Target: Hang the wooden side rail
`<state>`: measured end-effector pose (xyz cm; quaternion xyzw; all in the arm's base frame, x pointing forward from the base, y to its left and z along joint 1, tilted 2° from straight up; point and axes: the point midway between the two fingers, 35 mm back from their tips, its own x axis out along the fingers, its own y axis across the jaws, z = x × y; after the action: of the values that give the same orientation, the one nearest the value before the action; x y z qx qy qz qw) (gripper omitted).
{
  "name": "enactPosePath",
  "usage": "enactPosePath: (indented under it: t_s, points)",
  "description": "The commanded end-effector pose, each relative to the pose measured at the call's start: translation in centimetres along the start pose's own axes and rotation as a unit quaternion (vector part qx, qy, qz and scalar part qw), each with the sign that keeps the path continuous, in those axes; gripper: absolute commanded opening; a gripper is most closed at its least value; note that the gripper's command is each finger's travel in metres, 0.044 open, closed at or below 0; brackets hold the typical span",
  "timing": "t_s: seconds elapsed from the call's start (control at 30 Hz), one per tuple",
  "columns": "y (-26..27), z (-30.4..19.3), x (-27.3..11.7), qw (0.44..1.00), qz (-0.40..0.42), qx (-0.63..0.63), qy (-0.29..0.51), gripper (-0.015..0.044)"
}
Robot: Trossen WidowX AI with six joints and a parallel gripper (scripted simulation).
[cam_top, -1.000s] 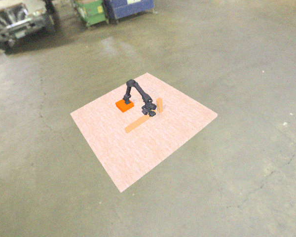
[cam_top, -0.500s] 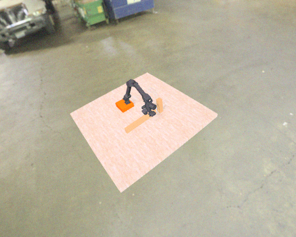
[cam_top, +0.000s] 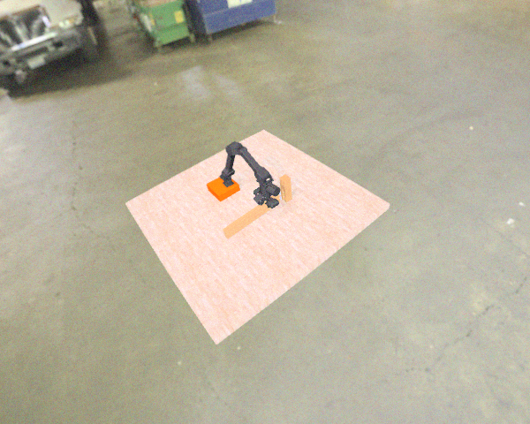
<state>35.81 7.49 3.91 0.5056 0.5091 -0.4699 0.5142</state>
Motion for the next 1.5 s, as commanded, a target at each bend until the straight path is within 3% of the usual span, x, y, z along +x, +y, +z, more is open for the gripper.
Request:
enactPosePath:
  t_s: [0.0,1.47]
  points:
    - [0.21,-0.01,-0.75,1.0,0.009,0.0,0.0,0.0]
    - [0.29,-0.09,-1.28,1.0,0.009,0.0,0.0,0.0]
